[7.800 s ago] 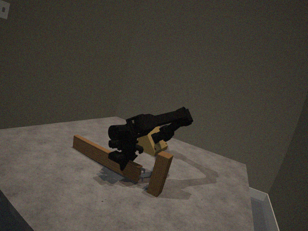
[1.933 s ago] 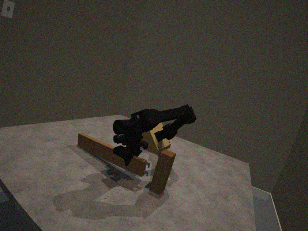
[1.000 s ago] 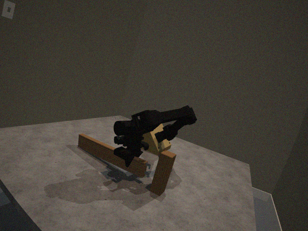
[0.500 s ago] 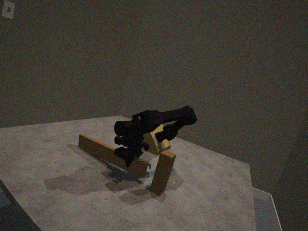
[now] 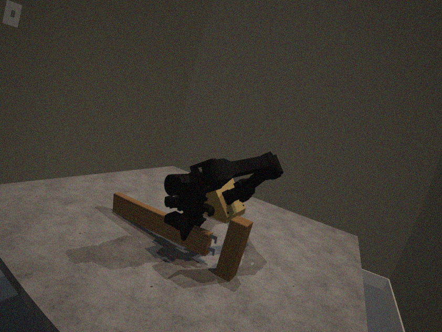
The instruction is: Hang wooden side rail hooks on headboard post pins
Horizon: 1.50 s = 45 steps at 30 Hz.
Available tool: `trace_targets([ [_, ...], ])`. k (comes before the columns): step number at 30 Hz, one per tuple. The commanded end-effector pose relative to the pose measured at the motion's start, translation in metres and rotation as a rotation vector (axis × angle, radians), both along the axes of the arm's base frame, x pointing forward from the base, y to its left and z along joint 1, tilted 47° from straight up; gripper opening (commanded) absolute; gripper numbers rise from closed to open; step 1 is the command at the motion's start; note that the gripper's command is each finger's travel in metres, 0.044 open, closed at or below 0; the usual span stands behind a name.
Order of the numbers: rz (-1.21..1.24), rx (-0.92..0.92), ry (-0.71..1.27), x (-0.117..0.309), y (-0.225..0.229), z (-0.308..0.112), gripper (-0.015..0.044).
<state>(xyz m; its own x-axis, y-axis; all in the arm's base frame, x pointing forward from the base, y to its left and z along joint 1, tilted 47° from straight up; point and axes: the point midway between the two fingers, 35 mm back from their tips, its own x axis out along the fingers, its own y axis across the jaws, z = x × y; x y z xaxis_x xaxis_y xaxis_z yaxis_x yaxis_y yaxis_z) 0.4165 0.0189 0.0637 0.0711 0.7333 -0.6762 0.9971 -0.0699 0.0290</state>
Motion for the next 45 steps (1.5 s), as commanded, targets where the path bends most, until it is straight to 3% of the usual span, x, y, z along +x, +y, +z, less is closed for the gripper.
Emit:
trace_targets([
  [1,-0.008,-0.005,-0.007,0.0008,-0.0020,0.0041,0.0000],
  [45,-0.008,-0.005,-0.007,0.0007,0.0013,0.0077,0.0000],
])
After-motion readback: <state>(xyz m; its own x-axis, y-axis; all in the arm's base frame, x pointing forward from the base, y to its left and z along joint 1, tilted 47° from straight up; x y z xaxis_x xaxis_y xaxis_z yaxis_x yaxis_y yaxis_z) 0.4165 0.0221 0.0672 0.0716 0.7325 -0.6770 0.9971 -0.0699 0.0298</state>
